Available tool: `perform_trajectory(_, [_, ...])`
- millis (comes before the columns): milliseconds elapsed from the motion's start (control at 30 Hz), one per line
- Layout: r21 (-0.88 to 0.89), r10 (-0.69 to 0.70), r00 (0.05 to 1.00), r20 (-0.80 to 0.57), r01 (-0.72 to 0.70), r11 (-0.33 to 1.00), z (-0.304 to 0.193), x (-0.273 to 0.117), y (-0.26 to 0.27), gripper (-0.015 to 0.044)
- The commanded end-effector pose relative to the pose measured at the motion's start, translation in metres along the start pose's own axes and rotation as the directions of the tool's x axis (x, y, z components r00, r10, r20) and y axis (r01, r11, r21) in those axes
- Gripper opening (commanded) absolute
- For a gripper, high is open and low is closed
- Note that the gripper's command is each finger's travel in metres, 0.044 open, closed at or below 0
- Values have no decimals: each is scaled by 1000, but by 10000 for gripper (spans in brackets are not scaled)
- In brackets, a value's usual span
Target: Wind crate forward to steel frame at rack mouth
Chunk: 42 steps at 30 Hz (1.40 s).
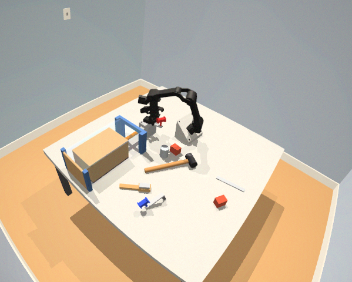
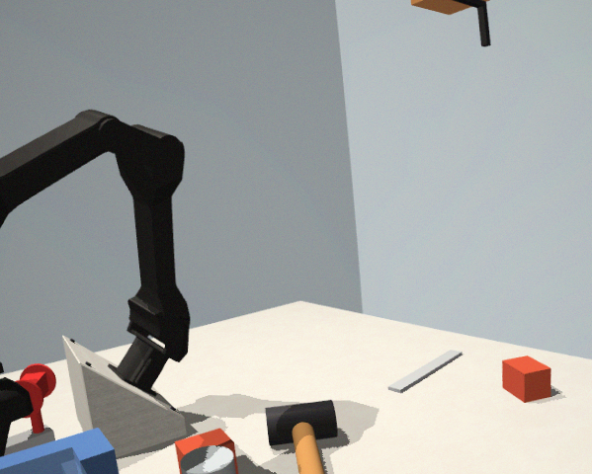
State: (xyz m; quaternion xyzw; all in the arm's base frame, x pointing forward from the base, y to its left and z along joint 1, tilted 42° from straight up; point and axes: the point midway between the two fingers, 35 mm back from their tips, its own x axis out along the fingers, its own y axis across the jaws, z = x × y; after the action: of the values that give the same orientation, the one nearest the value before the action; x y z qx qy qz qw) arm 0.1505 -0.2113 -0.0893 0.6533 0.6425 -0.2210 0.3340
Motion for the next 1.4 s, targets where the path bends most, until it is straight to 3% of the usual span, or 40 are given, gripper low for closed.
perform_trajectory(0, [-8, -3, 1000, -6, 3, 1000, 0, 4, 1, 0])
perform_trajectory(467, [-158, -14, 1000, 0, 14, 987, 1, 4, -6, 0])
perform_trajectory(1367, [-67, -8, 1000, -4, 8, 998, 0, 4, -2, 0])
